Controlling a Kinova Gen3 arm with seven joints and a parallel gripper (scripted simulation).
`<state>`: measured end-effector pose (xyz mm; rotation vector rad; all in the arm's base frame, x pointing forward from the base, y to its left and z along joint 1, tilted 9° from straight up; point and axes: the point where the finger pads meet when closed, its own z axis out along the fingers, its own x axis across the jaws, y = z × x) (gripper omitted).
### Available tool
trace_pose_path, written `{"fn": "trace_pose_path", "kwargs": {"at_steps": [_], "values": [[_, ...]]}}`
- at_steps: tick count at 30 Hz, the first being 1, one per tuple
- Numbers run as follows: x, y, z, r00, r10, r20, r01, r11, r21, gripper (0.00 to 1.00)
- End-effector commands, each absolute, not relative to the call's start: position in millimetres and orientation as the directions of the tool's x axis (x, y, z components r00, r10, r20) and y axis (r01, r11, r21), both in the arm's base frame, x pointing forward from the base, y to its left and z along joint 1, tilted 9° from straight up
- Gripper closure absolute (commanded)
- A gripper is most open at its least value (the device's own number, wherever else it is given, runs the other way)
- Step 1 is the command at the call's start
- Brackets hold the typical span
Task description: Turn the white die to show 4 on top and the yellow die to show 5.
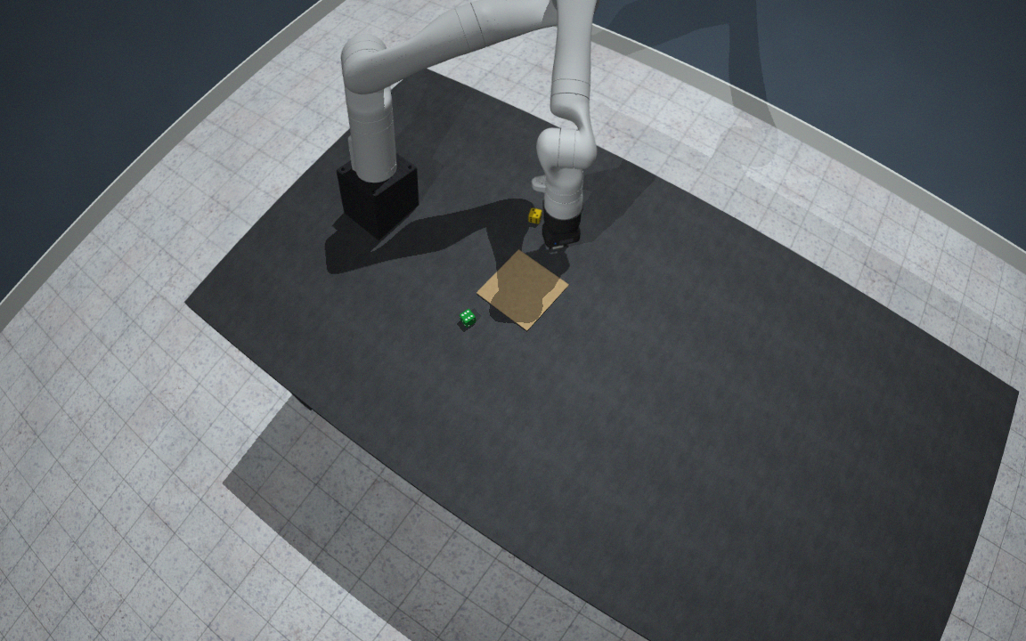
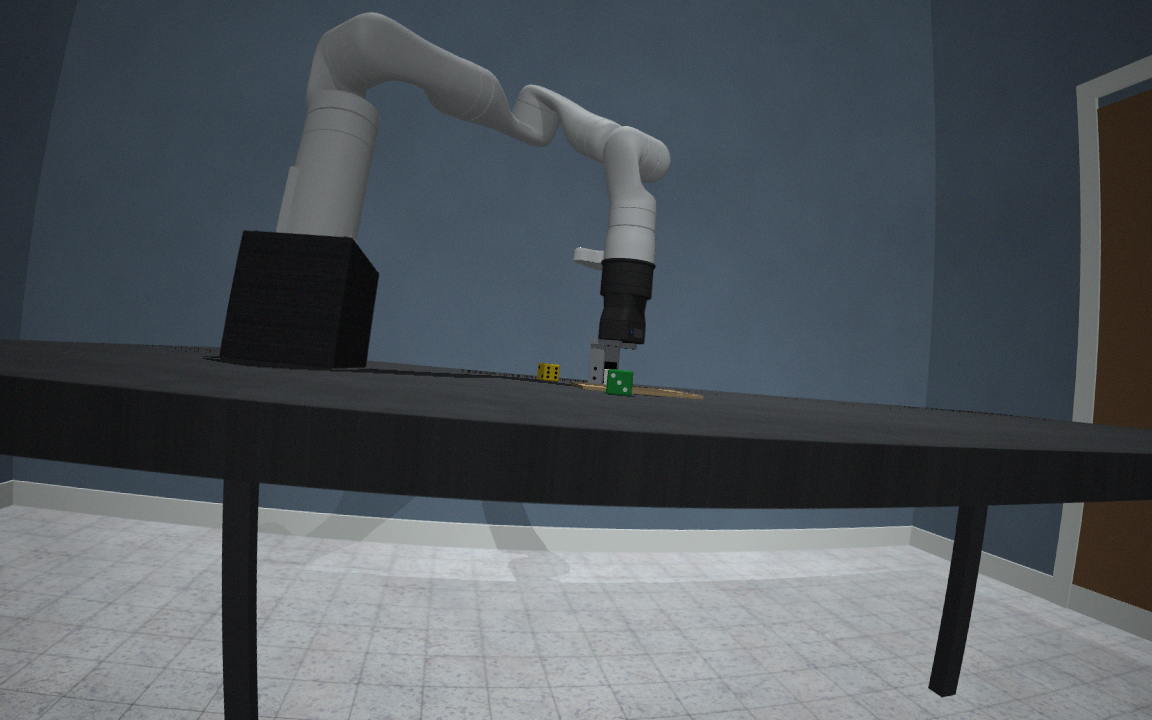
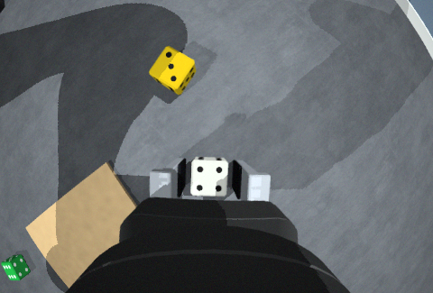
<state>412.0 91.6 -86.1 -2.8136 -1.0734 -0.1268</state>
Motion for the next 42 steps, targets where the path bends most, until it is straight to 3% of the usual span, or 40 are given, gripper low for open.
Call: {"fn": "trace_pose_path", "kwargs": {"at_steps": [1, 6, 7, 42], "values": [[412.5, 91.6, -85.4, 0.744, 0.656, 0.125, 0.667, -0.739, -0.088, 0.21], [412.5, 91.6, -85.4, 0.744, 0.656, 0.125, 0.667, -0.739, -0.088, 0.21], [412.5, 91.6, -85.4, 0.744, 0.656, 0.125, 0.667, -0.739, -0.088, 0.51], [412.5, 91.6, -84.9, 0.744, 0.656, 0.125, 0.667, -0.739, -0.088, 0.51]]}}
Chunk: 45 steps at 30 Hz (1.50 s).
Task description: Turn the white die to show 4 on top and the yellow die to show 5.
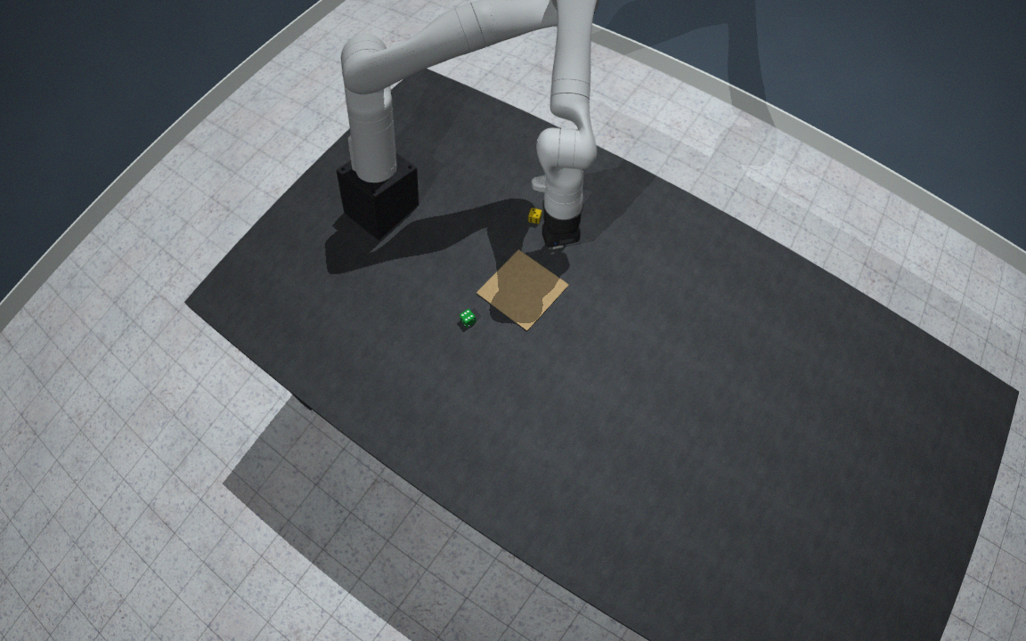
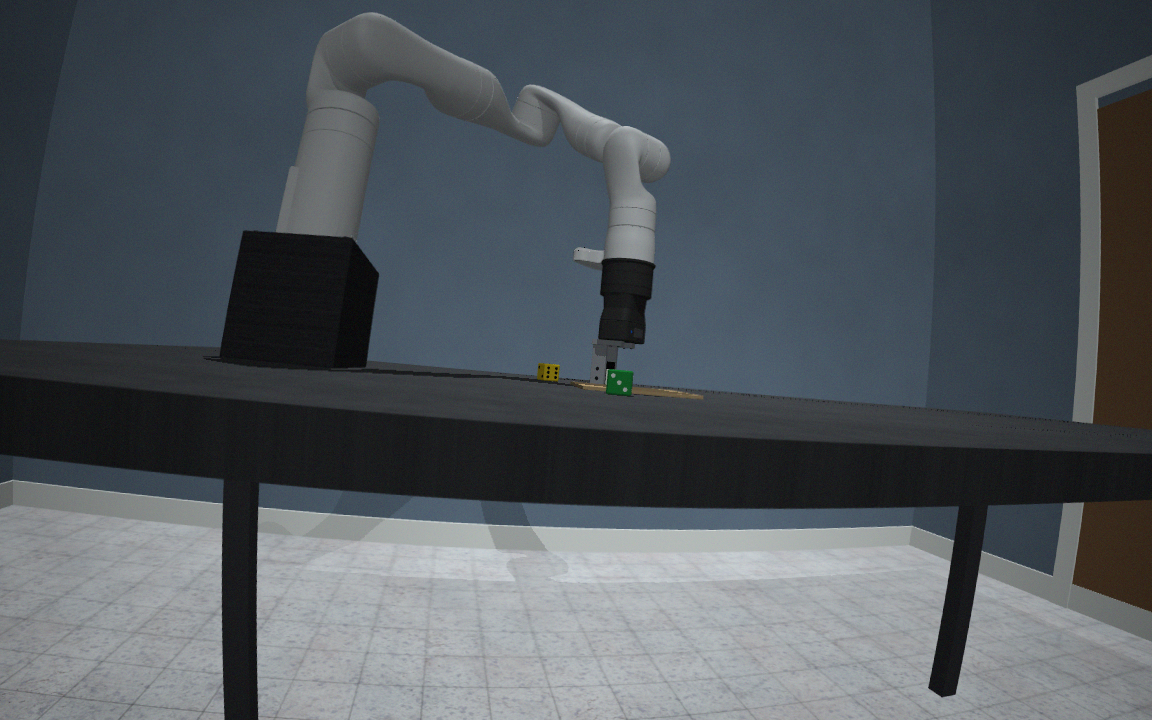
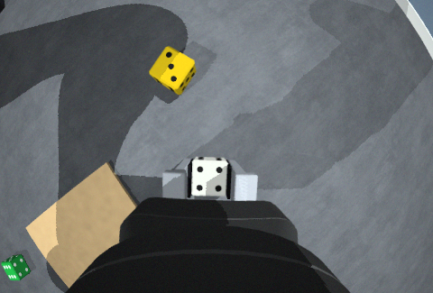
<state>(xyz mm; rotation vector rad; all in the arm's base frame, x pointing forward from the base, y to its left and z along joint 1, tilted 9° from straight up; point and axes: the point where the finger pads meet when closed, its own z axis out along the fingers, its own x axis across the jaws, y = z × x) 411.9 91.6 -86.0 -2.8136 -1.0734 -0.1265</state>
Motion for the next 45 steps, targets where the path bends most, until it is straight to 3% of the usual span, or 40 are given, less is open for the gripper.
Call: {"fn": "trace_pose_path", "kwargs": {"at_steps": [1, 23, 45], "values": [[413, 92, -85, 0.744, 0.656, 0.125, 0.667, -0.739, -0.088, 0.51], [409, 77, 10, 0.744, 0.656, 0.125, 0.667, -0.739, -0.088, 0.51], [407, 70, 13, 0.722, 0.68, 0.128, 0.691, -0.718, -0.084, 0.51]]}}
